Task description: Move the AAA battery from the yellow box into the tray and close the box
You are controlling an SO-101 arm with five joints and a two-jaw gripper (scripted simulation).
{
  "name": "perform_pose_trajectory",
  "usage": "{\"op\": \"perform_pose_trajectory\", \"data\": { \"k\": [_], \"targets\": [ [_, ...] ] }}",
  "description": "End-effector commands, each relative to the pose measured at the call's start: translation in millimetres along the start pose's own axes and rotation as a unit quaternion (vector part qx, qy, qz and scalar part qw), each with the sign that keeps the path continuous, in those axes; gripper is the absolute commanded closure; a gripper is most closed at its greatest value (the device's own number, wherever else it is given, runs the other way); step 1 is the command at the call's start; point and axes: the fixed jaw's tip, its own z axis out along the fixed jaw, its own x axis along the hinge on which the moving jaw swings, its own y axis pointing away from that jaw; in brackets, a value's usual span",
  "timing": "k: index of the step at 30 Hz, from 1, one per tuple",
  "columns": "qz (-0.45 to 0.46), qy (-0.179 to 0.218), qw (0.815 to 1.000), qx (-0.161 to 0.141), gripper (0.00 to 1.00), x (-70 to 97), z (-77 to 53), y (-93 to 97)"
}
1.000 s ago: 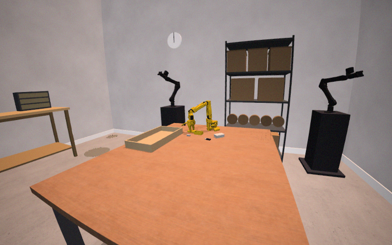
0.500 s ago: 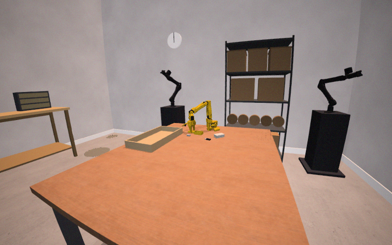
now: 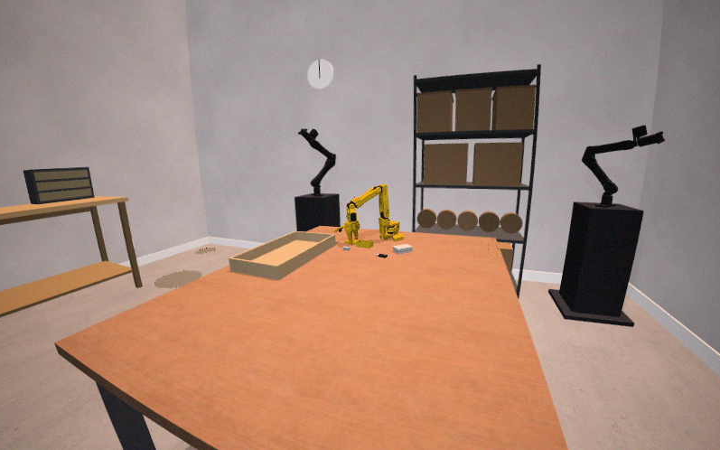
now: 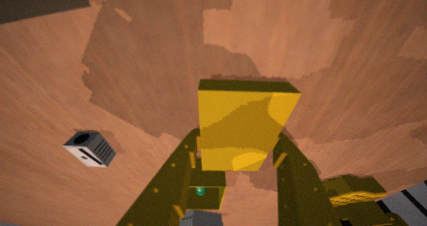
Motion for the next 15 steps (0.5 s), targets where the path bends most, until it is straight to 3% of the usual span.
{"op": "perform_pose_trajectory", "data": {
  "k": [1,15],
  "targets": [
    [-0.001,-0.008,1.0,-0.008,0.77,-2.9,-2.3,0.7],
    [-0.001,-0.008,1.0,-0.008,0.76,-2.9,-2.3,0.7]
  ]
}}
